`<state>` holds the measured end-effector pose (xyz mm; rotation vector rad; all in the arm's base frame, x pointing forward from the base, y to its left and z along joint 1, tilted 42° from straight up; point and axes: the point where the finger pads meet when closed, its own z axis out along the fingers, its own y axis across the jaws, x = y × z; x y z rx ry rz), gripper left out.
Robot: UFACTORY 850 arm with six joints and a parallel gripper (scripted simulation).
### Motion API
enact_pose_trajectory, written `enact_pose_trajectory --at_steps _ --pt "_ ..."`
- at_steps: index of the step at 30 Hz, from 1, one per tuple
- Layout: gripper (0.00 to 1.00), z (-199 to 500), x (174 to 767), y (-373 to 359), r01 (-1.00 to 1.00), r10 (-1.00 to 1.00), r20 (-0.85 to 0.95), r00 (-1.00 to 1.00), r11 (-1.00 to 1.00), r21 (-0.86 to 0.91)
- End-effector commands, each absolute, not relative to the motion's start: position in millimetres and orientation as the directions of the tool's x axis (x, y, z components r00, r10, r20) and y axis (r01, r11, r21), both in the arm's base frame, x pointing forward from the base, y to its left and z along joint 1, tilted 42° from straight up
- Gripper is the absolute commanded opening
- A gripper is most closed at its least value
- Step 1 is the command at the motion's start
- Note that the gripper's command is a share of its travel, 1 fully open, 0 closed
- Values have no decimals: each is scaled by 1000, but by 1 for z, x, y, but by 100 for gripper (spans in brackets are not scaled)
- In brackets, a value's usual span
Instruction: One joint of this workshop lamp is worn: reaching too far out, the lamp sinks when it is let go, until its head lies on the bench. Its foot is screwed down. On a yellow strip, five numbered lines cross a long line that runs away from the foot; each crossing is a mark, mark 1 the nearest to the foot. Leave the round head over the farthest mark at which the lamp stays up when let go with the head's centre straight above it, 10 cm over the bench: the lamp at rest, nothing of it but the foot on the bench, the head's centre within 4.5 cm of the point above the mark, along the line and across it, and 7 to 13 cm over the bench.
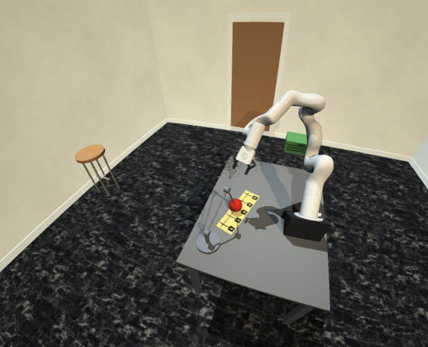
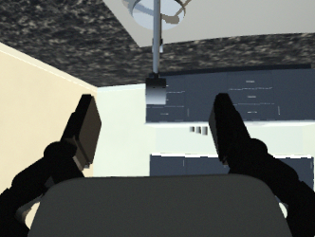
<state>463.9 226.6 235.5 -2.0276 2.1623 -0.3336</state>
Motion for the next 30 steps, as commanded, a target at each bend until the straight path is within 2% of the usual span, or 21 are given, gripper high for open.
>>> enact_pose_trajectory --at_steps 1,15,30 --pt "100 245 463 235 -961 -997 36 -69 57 -270" --pt "100 275 457 261 -961 -997 35 -68 56 -270" --pt "100 234 470 310 -961 -997 34 -68 56 -271"
